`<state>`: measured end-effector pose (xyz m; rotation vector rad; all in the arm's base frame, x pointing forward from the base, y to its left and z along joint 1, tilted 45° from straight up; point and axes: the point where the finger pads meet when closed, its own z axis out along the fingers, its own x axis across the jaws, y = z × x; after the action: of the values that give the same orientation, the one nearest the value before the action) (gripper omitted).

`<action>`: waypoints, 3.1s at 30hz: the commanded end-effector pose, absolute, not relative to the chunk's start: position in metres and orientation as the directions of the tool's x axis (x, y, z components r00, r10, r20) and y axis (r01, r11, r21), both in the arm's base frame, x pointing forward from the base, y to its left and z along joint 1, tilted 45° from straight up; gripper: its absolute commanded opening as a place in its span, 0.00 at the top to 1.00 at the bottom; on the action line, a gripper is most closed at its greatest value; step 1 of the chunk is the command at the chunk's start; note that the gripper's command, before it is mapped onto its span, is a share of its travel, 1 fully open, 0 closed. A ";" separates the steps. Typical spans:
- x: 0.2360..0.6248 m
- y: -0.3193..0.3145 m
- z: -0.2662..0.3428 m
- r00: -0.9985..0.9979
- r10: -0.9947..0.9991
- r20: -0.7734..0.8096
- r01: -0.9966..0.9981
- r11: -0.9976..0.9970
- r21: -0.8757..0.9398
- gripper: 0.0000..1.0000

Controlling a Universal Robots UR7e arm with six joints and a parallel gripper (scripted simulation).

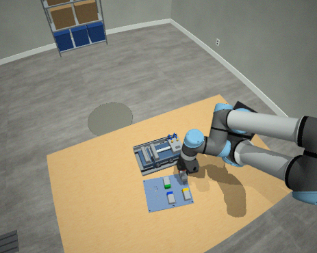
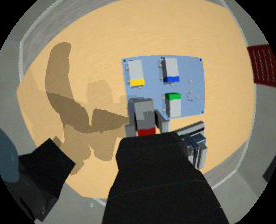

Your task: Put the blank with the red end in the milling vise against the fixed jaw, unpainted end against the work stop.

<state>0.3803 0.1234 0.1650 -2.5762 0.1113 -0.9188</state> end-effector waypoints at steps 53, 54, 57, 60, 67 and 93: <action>0.340 0.102 0.200 0.793 -0.203 0.575 0.070 -0.906 -0.417 1.00; 0.340 0.102 0.200 0.793 -0.203 0.575 0.070 -0.906 -0.417 1.00; 0.340 0.102 0.200 0.793 -0.203 0.575 0.070 -0.906 -0.417 1.00; 0.342 0.102 0.199 0.792 -0.203 0.575 0.069 -0.907 -0.416 1.00; 0.344 0.103 0.197 0.793 -0.203 0.575 0.070 -0.906 -0.417 1.00; 0.346 0.104 0.196 0.792 -0.203 0.576 0.070 -0.907 -0.415 1.00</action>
<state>0.3459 0.1032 0.1967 -2.5617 0.1007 -0.8923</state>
